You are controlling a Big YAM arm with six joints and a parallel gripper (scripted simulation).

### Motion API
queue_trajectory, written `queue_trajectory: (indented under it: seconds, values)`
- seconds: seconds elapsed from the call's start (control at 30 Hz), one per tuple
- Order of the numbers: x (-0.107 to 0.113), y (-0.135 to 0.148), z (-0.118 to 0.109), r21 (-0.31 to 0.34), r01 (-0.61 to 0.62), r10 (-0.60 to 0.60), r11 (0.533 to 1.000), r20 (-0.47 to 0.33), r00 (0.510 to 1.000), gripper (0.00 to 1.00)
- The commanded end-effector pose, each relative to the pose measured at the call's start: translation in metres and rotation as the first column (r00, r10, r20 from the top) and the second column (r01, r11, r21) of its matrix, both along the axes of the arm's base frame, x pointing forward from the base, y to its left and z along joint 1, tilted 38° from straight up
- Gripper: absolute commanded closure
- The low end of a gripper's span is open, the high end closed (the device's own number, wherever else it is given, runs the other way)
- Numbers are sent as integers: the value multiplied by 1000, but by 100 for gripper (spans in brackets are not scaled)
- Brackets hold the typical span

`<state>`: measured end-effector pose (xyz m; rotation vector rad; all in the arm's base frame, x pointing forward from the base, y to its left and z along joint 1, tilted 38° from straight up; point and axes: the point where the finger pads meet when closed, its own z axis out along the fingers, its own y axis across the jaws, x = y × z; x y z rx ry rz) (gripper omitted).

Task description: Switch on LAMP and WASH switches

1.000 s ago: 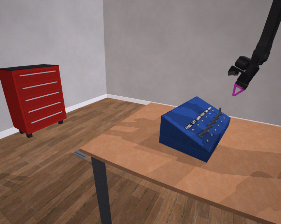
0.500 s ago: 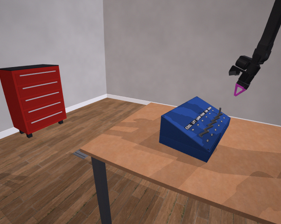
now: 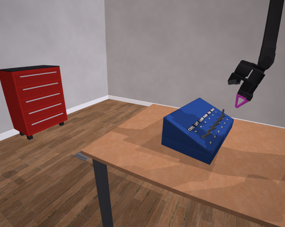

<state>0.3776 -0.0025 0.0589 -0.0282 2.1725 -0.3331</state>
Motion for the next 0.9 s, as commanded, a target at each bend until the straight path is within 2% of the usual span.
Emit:
queue_trajectory:
  seconds: [0.0, 0.17, 0.23, 0.27, 0.87]
  values:
    - [-9, 39, -8, 82, 1, -4, 997, 42, 999, 100]
    - [-18, 65, -10, 83, -6, -1, 997, 75, 997, 100]
    - [-18, 65, -10, 83, -6, -1, 997, 75, 997, 100]
    - [-14, 58, -2, 92, 18, -27, 996, 97, 995, 100]
    - [-15, 62, -6, 88, 10, -17, 996, 87, 996, 100]
